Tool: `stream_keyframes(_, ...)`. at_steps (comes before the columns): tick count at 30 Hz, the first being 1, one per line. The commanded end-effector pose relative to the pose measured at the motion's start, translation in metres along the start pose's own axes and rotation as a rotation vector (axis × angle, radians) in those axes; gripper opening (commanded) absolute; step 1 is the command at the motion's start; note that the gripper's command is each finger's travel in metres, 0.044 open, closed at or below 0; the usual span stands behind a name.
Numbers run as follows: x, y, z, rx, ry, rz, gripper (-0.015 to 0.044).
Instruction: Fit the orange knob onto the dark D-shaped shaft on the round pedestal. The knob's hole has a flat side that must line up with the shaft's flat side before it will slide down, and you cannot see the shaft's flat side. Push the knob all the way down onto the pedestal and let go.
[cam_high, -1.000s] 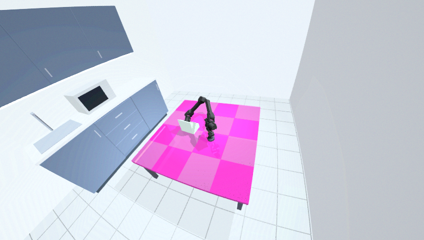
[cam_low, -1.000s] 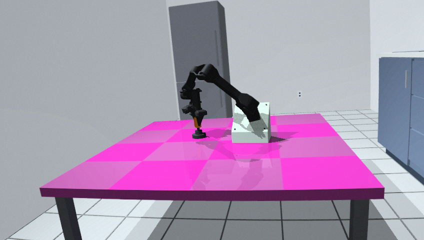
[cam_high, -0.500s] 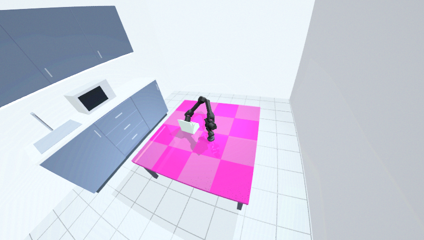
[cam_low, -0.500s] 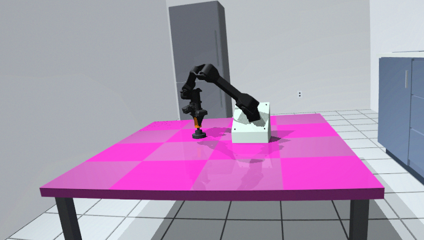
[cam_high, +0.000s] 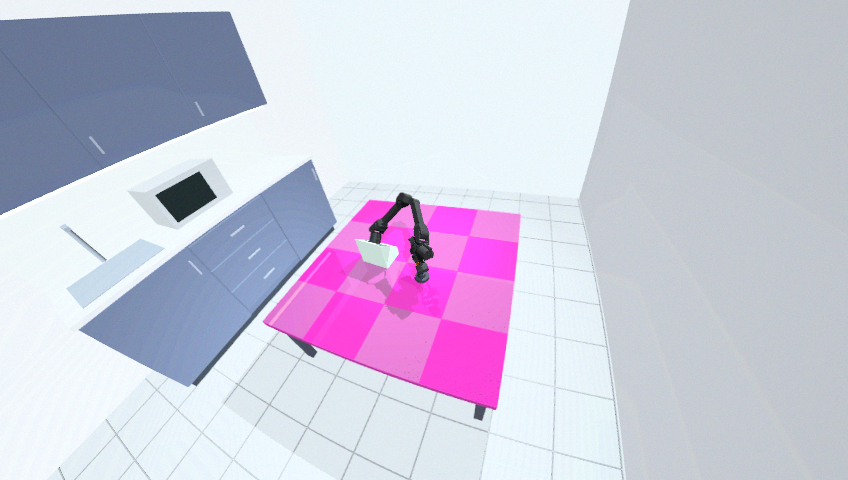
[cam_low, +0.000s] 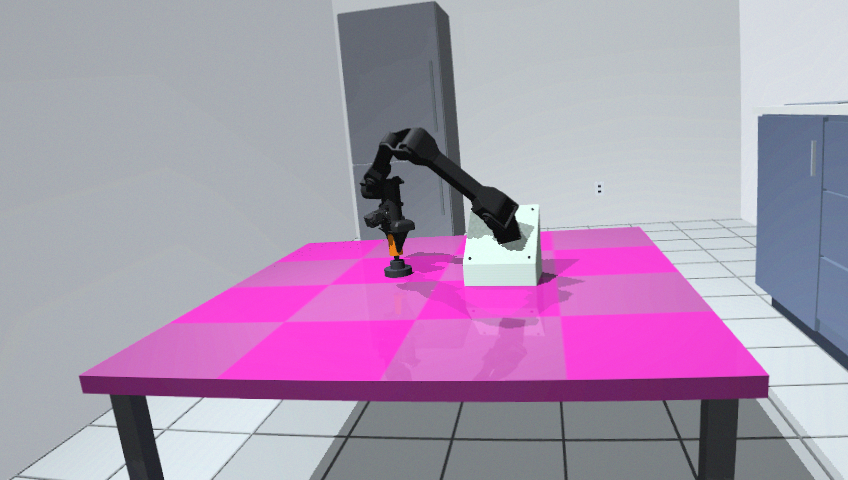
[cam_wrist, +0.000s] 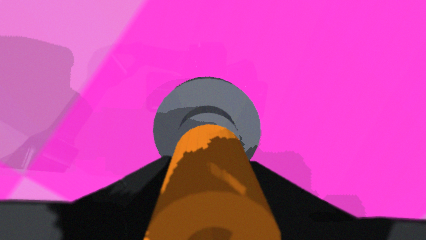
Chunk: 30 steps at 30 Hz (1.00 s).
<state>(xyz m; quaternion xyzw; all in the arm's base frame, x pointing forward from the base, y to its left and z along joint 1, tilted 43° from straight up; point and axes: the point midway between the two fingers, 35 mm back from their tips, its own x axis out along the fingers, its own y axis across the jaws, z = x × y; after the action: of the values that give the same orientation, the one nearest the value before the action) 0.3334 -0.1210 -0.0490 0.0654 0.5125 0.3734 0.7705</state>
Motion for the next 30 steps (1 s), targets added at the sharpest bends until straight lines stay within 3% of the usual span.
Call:
stream_keyframes(1, 0.0004, 0.0009, -0.0004, -0.003, -0.002, 0.000, 0.0000)
stream_keyframes(20, -0.0031, -0.0003, 0.0017, -0.003, -0.002, 0.000, 0.0000)
stream_keyframes(30, -0.0005, -0.0011, 0.0007, -0.212, -0.002, 0.000, 0.0000)
